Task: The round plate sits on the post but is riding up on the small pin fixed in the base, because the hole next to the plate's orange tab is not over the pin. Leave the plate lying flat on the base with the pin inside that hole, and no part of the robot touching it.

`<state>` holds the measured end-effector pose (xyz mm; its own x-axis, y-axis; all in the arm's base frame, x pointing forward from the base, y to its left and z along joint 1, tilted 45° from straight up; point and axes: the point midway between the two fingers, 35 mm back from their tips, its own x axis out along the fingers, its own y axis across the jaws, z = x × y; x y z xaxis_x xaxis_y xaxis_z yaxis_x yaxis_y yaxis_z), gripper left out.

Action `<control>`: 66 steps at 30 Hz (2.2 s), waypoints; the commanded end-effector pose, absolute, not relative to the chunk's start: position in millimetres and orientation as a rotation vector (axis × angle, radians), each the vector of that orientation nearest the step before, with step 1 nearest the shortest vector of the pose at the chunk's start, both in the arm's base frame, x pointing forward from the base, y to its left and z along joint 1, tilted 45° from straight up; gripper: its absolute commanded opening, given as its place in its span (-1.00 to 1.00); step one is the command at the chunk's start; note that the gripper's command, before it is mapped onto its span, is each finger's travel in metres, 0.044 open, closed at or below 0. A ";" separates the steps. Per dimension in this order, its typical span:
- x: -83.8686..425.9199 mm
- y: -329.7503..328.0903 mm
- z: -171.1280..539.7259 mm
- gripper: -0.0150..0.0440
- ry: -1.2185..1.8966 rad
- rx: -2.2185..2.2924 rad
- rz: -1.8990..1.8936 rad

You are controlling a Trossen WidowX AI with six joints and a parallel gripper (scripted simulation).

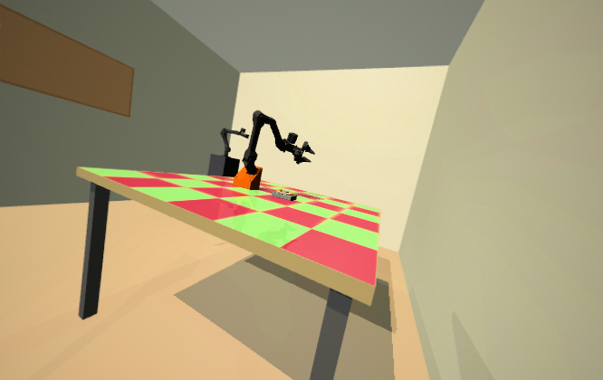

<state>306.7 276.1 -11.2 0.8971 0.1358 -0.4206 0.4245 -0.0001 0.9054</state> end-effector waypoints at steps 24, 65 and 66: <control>311.4 3.7 25.7 -0.49 1.218 -0.375 -0.688; 277.7 -67.4 16.9 -0.49 1.461 -0.595 -0.636; 276.5 -67.2 16.6 -0.49 1.461 -0.595 -0.636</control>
